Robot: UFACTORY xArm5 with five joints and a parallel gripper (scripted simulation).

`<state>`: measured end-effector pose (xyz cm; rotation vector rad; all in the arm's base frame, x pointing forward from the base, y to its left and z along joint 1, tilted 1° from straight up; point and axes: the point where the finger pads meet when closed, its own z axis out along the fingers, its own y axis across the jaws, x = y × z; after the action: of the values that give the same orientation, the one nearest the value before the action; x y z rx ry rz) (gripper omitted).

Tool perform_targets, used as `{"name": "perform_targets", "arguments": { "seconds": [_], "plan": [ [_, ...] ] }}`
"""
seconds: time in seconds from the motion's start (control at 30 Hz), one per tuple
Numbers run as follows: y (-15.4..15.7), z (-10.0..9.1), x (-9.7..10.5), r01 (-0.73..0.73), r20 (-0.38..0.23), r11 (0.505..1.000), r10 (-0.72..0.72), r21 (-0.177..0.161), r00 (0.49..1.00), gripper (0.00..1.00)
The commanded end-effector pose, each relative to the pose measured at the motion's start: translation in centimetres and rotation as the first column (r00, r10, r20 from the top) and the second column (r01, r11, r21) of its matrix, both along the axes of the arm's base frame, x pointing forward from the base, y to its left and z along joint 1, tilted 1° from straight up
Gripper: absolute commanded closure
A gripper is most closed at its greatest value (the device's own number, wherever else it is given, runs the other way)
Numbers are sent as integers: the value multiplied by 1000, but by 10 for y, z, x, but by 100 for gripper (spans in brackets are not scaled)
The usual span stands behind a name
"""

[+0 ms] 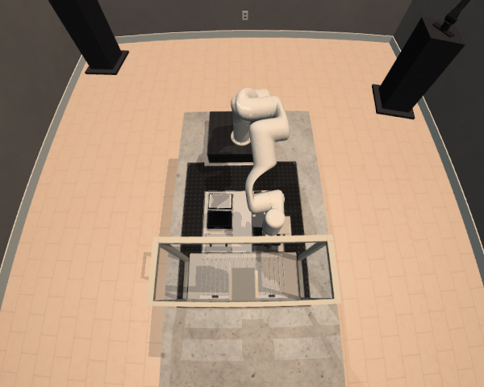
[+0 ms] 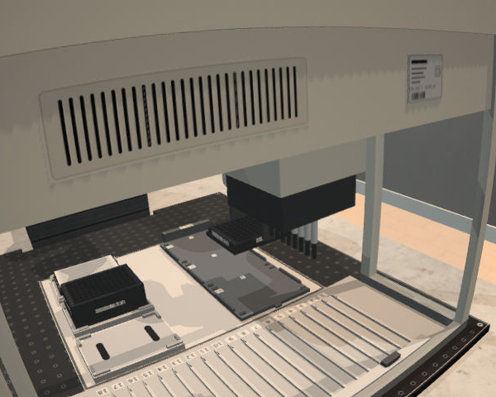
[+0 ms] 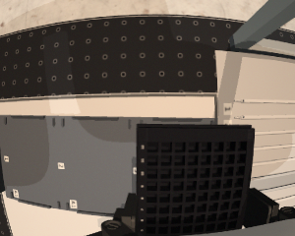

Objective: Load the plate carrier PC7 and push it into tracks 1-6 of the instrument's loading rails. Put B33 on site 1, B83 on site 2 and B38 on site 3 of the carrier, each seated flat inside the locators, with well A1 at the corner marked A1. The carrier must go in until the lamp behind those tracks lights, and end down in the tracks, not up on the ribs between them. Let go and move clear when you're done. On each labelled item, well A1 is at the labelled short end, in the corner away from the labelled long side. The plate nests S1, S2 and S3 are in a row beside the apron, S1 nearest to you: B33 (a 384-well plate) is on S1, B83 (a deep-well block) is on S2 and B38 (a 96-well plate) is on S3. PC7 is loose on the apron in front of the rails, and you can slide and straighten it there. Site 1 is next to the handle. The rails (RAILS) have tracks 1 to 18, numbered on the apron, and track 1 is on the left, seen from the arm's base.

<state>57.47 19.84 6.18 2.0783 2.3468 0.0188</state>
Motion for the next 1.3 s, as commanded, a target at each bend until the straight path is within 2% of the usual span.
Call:
{"name": "perform_targets", "arguments": {
  "seconds": [0.0, 1.27],
  "plan": [
    [1, 1, 2, 0, 1, 1000, 0, 16, 1000, 100],
    [2, -56, 3, 0, 1, 1000, 0, 16, 1000, 100]
  ]
}}
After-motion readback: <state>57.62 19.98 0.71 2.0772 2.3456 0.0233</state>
